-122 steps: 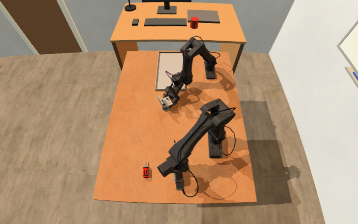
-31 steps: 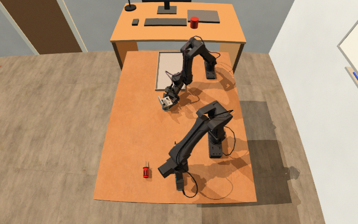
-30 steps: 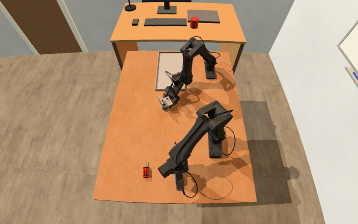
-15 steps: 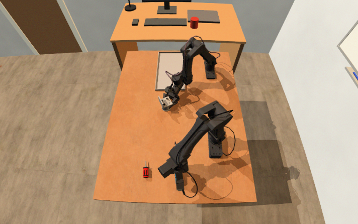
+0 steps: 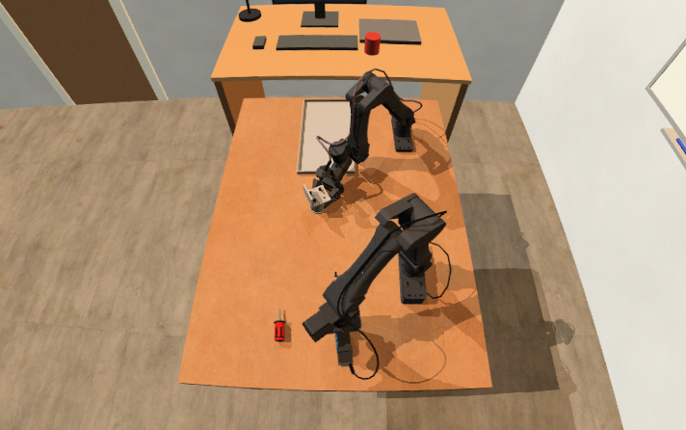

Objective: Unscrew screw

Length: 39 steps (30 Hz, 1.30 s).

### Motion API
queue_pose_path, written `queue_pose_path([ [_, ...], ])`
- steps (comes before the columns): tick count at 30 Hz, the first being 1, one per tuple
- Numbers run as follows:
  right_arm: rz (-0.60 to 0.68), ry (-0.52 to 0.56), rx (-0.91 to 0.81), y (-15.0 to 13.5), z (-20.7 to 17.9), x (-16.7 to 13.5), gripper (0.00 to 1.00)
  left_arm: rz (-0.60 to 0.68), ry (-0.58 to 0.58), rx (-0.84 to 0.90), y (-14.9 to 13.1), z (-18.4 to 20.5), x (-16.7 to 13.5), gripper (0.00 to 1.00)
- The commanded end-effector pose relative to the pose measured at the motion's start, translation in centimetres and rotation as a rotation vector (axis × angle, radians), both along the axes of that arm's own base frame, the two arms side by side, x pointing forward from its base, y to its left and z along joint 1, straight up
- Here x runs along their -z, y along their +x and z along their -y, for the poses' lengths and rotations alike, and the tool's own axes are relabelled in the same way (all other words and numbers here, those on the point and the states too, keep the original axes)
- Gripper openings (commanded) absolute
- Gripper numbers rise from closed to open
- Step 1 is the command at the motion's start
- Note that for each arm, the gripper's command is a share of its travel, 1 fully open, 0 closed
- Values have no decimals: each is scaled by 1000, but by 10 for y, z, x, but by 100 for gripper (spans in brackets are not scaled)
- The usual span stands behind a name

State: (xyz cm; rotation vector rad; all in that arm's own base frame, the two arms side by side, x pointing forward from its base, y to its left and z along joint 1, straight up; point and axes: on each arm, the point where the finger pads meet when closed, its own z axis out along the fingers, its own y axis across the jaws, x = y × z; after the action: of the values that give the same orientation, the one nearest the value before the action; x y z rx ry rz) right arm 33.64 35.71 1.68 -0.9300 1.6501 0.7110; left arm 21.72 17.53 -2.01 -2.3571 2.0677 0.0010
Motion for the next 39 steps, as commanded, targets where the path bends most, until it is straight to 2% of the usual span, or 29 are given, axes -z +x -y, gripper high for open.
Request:
queue_pose_path([
  [1, -44, -25, -11, -9, 2, 15, 59, -16, -21, 0, -7, 8, 3, 42],
  [39, -44, -25, -11, -9, 2, 15, 59, -26, -36, -8, -10, 10, 6, 42],
])
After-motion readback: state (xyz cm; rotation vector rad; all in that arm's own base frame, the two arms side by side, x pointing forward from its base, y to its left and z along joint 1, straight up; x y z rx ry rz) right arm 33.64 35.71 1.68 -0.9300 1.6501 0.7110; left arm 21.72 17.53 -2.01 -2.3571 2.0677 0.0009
